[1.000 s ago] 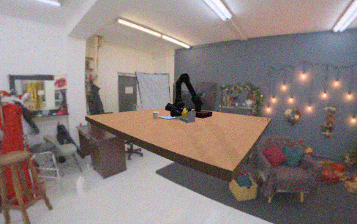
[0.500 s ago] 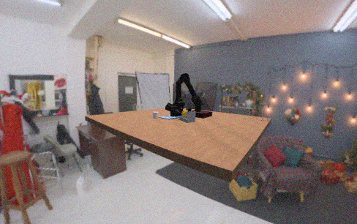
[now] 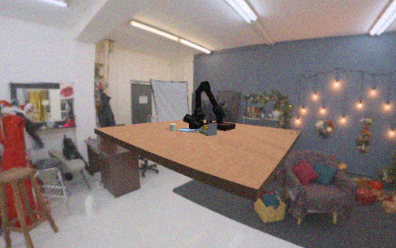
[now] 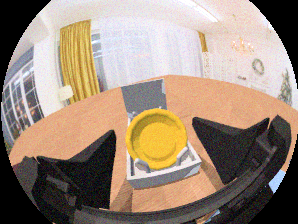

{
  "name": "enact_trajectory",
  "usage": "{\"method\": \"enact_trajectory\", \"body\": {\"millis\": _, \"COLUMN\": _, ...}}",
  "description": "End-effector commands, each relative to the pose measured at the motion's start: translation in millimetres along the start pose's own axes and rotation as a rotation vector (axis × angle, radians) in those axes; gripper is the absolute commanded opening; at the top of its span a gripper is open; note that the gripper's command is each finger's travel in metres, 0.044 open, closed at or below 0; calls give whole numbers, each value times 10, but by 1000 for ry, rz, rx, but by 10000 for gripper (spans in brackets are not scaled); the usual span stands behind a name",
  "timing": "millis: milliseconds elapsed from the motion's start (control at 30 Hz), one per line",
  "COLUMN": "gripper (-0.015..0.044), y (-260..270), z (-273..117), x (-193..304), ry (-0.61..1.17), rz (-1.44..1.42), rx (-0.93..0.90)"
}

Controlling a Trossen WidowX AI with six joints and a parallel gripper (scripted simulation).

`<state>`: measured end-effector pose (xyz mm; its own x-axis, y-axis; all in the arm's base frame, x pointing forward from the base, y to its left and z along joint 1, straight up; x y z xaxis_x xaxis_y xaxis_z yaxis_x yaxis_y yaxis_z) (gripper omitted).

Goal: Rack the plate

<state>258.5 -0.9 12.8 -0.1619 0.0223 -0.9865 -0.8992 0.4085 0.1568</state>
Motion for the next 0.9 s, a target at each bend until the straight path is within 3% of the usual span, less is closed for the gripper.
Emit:
{"method": "enact_trajectory", "body": {"millis": 0, "gripper": 400, "y": -5, "z": -3, "x": -32, "ry": -1, "rz": -1, "rx": 0}}
{"method": "enact_trajectory", "body": {"millis": 400, "gripper": 400, "y": 106, "z": -69, "x": -1110, "ry": -42, "rz": -27, "rx": -14}}
{"method": "enact_trajectory", "body": {"millis": 600, "gripper": 400, "y": 97, "z": -65, "x": -1136, "ry": -29, "rz": -15, "rx": -8}}
{"method": "enact_trajectory", "body": {"millis": 867, "gripper": 400, "y": -58, "z": -20, "x": -1248, "ry": 159, "rz": 153, "rx": 86}}
Point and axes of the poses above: the point midway between the two fingers, 35 mm back from their tips, its own z axis out along the fingers, its own y axis across the jaws, x = y × z, the point moved 5 cm from there along -z, back along the fingers, and after that the axes turned 8 degrees about z, right-handed, at the moved point
